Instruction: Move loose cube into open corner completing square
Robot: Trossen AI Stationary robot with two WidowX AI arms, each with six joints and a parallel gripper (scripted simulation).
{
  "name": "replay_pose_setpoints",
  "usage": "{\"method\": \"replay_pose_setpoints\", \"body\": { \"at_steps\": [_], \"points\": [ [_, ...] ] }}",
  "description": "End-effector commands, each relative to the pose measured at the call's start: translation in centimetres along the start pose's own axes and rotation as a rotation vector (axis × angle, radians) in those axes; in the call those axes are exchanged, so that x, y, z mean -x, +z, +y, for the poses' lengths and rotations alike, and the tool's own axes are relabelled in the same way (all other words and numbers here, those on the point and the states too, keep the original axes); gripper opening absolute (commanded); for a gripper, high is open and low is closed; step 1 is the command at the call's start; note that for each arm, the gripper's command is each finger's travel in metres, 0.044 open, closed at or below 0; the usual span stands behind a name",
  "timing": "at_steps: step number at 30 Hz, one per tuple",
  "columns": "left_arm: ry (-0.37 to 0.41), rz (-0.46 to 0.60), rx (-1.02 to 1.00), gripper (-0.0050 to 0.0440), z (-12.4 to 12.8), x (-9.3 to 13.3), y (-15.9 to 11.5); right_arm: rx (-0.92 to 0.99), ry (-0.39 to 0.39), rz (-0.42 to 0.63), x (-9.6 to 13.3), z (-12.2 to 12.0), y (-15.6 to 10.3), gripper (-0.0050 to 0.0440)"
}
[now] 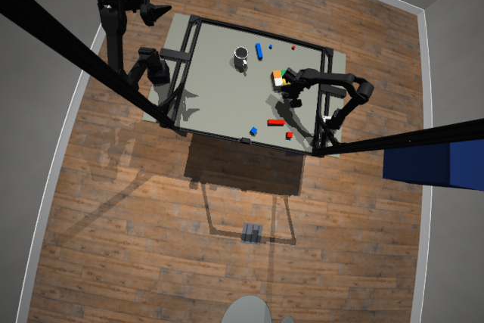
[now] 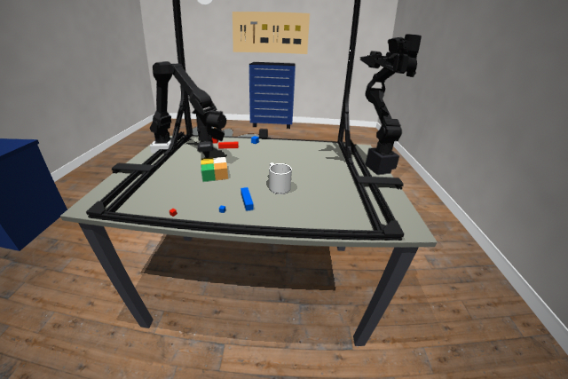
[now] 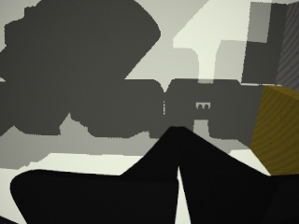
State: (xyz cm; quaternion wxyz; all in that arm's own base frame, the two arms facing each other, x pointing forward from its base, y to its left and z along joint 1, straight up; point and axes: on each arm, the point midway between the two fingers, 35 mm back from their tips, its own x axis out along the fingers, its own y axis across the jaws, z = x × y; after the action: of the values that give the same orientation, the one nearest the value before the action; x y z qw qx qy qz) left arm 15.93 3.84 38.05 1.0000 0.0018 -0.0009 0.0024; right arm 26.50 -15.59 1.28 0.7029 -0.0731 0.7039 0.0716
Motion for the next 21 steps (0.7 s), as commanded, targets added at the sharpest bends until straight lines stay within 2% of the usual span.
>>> {"method": "replay_pose_setpoints", "body": {
  "at_steps": [1,21],
  "points": [
    [-0.005,0.001,0.004,0.04,-0.07,0.01,-0.03,0.005,0.002,-0.002,-0.07,-0.2,0.04,0.0],
    [-0.005,0.001,0.004,0.04,-0.07,0.01,-0.03,0.005,0.002,-0.002,-0.07,-0.78,0.04,0.0]
  ]
}}
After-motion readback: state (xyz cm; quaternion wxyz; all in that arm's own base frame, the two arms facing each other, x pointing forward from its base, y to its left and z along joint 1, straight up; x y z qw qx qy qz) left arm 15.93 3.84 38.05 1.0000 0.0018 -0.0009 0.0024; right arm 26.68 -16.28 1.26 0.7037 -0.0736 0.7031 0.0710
